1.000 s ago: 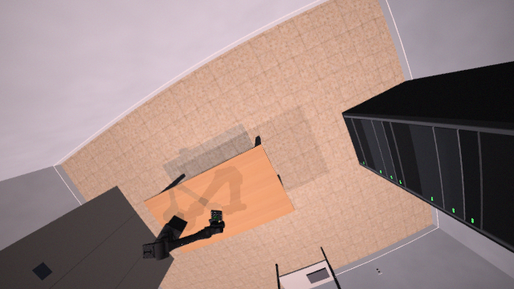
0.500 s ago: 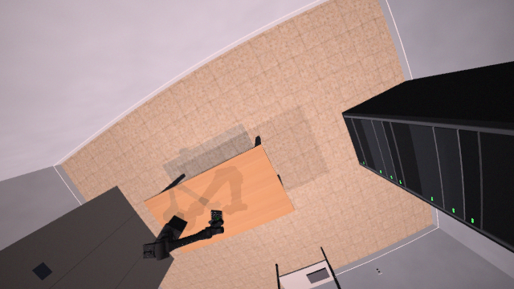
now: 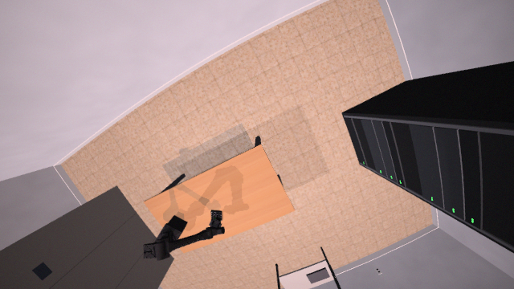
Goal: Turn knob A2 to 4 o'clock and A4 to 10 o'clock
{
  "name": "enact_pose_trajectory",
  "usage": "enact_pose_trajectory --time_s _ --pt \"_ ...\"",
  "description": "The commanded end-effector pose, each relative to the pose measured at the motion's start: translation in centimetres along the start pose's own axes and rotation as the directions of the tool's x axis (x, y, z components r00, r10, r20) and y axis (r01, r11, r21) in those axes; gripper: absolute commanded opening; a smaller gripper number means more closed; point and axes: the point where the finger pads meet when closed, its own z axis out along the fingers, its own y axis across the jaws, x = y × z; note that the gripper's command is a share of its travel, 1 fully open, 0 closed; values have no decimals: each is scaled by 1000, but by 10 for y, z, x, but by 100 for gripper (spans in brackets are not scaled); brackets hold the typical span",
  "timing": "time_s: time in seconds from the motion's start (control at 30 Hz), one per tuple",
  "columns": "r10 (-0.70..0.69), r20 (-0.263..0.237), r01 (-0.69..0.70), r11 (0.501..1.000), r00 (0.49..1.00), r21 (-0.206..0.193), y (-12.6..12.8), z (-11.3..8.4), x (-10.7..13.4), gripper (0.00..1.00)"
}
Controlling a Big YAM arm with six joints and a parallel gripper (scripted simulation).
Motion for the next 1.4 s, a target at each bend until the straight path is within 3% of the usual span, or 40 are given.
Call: enact_pose_trajectory --time_s 0.0,0.43,1.37 --pt "-157 2 157 988 988 3 -15 -5 -1 19" --pt "-391 3 391 921 921 0 -17 -5 -4 19" --pt "-397 2 397 918 918 1 -16 -4 -2 19"
